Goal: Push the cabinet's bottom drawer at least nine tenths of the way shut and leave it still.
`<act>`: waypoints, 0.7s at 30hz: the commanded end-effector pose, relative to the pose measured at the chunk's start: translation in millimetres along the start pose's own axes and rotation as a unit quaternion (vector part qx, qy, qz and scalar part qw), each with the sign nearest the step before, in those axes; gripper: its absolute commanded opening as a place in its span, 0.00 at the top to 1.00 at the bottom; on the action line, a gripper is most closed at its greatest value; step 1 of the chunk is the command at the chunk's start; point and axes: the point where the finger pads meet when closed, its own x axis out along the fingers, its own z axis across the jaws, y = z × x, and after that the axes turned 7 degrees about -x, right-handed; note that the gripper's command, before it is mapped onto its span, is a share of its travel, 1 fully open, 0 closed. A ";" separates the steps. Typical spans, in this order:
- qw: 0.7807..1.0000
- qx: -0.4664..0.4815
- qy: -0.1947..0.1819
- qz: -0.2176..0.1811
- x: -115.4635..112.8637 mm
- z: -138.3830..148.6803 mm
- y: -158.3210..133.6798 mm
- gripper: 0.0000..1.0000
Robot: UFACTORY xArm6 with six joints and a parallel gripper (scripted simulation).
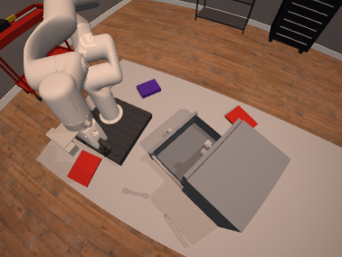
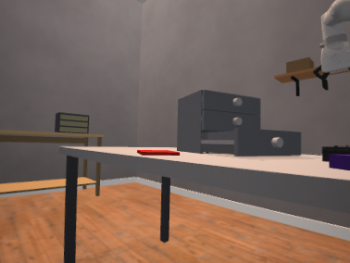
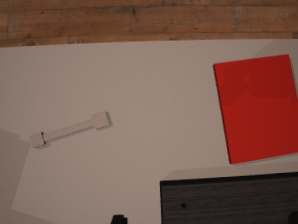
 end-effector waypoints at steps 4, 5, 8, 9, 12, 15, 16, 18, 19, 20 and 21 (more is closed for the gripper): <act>1.000 0.000 0.001 0.001 -1.3 -0.5 0.8 0.00; 1.000 0.000 0.001 0.001 -1.3 -0.5 0.8 0.00; 1.000 0.000 0.001 0.001 -1.3 -0.5 0.8 0.00; 1.000 0.000 0.001 0.001 -1.3 -0.5 0.8 0.00; 1.000 0.000 0.001 0.001 -1.3 -0.5 0.8 0.00; 1.000 0.000 0.001 0.001 -1.3 -0.5 0.8 0.00; 1.000 0.000 0.001 0.001 -1.3 -0.5 0.8 0.00; 1.000 0.000 0.001 0.002 -1.4 -0.7 0.7 0.00; 1.000 -0.004 0.002 0.002 -1.6 -2.0 0.1 0.00; 1.000 -0.011 0.002 0.003 -2.2 -5.1 -1.5 0.00; 1.000 -0.025 0.004 0.005 -3.2 -10.6 -4.4 0.00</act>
